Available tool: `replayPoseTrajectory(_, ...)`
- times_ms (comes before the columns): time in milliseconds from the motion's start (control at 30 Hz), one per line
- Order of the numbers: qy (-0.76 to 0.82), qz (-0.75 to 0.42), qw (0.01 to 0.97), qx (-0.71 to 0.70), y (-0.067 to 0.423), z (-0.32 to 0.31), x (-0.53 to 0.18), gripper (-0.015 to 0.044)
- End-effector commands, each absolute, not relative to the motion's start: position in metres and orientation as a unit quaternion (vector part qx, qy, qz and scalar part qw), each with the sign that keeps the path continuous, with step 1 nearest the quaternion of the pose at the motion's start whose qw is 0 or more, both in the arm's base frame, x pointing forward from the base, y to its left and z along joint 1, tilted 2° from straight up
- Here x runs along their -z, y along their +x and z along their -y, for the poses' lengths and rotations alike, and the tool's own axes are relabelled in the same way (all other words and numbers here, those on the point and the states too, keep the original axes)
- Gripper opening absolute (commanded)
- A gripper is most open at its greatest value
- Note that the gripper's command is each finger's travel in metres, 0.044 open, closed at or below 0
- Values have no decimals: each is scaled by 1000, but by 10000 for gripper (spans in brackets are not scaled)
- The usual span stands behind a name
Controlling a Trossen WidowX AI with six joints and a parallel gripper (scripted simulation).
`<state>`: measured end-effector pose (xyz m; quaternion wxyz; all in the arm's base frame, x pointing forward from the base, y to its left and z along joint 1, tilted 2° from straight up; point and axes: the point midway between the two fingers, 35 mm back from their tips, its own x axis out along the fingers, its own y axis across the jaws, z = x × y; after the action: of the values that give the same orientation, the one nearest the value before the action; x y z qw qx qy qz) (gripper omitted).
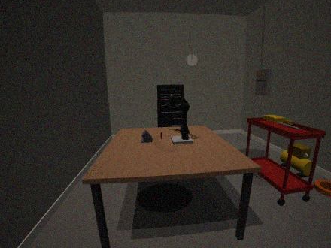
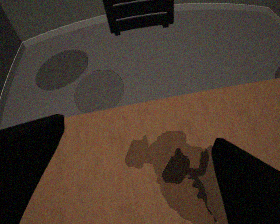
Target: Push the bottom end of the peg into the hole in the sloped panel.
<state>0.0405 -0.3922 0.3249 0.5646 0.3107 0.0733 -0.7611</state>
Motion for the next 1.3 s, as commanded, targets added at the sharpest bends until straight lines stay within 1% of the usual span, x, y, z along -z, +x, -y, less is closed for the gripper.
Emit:
replayPoseTrajectory(0,303,-134,592,734,64,389,-305,440)
replayPoseTrajectory(333,260,-279,656,651,116,371,-268,440)
replayPoseTrajectory(700,192,-425,711,526,167,337,-229,440)
replayPoseTrajectory(1267,65,-591,750,290,223,267,-175,440)
